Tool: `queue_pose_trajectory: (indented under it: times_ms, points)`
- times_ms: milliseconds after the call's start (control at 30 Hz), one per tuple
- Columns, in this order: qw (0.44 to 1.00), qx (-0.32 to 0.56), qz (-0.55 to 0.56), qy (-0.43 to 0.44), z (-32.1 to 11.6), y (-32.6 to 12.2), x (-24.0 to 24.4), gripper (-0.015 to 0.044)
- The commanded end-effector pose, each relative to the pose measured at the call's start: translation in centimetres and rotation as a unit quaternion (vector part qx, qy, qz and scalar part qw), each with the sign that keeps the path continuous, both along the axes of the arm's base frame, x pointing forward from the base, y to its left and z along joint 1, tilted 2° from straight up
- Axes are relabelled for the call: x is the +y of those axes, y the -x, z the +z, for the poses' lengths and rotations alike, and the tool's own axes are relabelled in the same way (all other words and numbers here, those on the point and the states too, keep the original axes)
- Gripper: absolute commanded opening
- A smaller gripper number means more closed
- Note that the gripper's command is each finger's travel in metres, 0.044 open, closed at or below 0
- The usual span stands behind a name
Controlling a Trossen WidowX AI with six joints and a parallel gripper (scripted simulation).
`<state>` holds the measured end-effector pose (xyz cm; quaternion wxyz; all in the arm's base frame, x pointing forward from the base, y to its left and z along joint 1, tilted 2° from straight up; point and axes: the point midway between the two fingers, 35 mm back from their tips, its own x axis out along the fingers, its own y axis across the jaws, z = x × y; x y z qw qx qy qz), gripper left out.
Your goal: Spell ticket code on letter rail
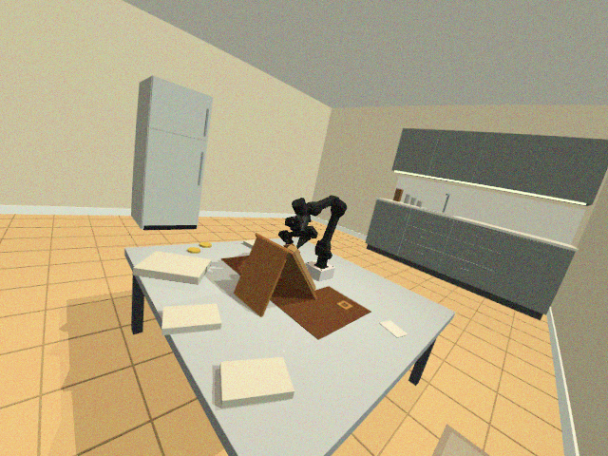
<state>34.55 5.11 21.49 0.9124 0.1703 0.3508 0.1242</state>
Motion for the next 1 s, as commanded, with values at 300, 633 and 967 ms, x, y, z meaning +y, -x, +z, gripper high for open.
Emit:
queue_pose_trajectory:
  times_ms: [300, 633, 967]
  points:
    - [0.998, -0.027, -0.018, 0.056, -0.1, 0.4, -6.3, 0.0]
    - [0.994, -0.026, -0.053, 0.09, -0.9, 1.4, -11.3, 0.0]
    - [0.986, -0.029, -0.069, 0.146, -2.0, 2.9, -16.4, 0.0]
